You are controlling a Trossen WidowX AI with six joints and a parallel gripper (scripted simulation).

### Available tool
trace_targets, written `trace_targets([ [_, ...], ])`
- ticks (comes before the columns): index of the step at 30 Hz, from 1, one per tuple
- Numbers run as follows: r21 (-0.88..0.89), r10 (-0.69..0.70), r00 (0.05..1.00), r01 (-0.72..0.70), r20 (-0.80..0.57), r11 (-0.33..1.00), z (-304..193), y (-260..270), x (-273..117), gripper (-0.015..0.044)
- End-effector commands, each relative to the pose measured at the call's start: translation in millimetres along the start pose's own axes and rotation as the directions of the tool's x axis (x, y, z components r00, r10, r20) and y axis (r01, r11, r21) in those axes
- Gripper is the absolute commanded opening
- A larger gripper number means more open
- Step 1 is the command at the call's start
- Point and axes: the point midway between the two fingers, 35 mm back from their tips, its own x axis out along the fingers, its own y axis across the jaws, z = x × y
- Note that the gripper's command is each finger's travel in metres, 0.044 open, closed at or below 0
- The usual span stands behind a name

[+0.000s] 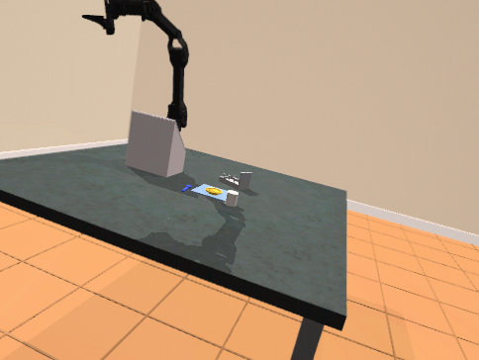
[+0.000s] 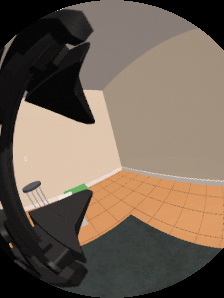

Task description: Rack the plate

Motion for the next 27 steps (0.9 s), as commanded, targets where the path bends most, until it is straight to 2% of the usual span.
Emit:
trace_targets([
  [1, -0.029, -0.021, 0.999, 0.02, -0.044, 0.999, -11, -13, -4, 0.04],
  [5, -0.085, -0.038, 0.996, 0.031, -0.083, 0.996, -24, -23, -10, 0.04],
  [14, -0.357, -0.104, 0.977, 0.031, -0.187, 0.934, -63, -54, -36, 0.04],
  [27, -0.694, -0.225, 0.923, -0.059, -0.311, 0.718, -110, -107, -79, 0.04],
])
